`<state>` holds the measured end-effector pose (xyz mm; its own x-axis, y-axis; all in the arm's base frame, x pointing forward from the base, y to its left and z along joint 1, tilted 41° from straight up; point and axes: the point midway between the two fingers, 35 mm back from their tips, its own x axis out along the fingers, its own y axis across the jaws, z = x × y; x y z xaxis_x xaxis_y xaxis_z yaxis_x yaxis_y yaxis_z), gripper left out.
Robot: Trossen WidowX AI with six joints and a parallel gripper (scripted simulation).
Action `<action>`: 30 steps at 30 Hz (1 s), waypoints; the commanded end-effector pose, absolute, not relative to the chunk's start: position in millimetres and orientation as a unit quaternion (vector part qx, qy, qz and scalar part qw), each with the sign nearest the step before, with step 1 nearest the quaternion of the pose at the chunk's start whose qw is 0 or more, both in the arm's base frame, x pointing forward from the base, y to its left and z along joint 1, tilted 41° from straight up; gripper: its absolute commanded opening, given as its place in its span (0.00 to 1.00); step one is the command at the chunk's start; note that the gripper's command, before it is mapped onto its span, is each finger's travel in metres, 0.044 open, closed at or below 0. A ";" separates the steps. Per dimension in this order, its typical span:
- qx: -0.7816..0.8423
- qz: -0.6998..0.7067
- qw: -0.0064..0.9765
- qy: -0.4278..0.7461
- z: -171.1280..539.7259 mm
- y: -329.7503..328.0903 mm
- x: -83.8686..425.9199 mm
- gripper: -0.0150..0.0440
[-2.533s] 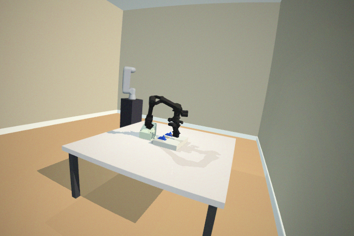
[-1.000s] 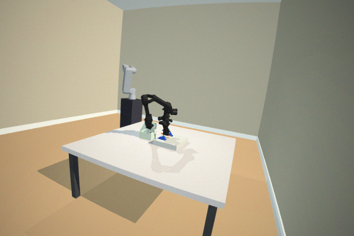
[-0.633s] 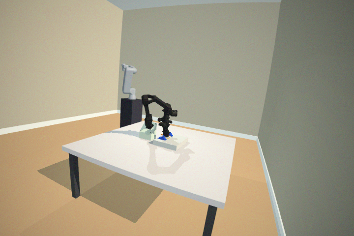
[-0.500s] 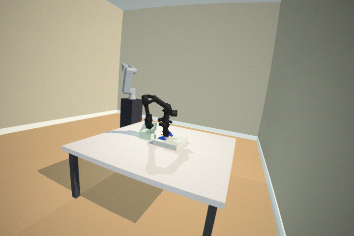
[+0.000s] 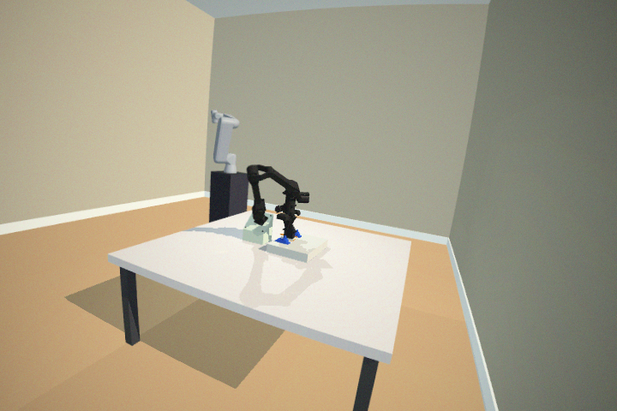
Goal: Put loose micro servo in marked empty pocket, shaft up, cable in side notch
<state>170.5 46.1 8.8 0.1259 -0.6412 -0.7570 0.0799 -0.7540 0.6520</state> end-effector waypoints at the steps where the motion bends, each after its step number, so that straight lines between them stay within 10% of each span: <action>1: 0.695 -0.627 0.290 -0.201 7.7 44.9 171.8 0.25; 30: 0.695 -0.627 0.290 -0.201 -13.2 26.7 175.5 0.25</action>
